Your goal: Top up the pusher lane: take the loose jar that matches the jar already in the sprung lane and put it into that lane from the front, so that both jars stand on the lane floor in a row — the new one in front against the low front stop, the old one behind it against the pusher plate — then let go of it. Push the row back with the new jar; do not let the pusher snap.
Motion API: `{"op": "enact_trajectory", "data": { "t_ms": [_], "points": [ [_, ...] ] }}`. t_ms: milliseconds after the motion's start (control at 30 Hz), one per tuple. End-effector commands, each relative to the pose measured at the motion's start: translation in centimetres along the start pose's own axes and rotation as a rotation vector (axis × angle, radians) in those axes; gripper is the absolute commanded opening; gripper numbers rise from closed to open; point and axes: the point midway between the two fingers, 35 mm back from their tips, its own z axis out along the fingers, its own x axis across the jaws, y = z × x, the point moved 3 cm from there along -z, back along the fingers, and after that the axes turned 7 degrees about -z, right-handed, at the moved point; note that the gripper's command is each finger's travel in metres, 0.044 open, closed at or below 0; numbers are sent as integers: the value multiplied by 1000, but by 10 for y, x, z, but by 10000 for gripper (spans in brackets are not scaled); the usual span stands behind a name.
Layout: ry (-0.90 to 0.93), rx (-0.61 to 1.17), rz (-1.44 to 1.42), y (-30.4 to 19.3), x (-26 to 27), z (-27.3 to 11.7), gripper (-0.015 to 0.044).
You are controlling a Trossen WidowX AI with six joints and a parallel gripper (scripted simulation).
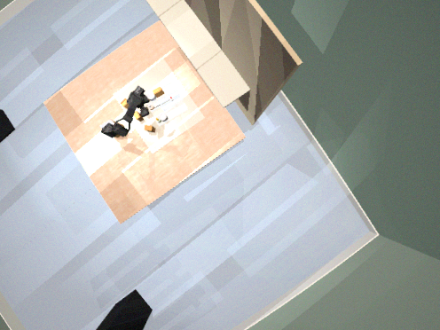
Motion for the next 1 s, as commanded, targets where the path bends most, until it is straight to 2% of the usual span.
{"op": "enact_trajectory", "data": {
  "t_ms": [0,967],
  "points": [
    [-6,0,-6,0,0,1,0],
    [-6,-1,-6,14,-2,2,0]
  ]
}}
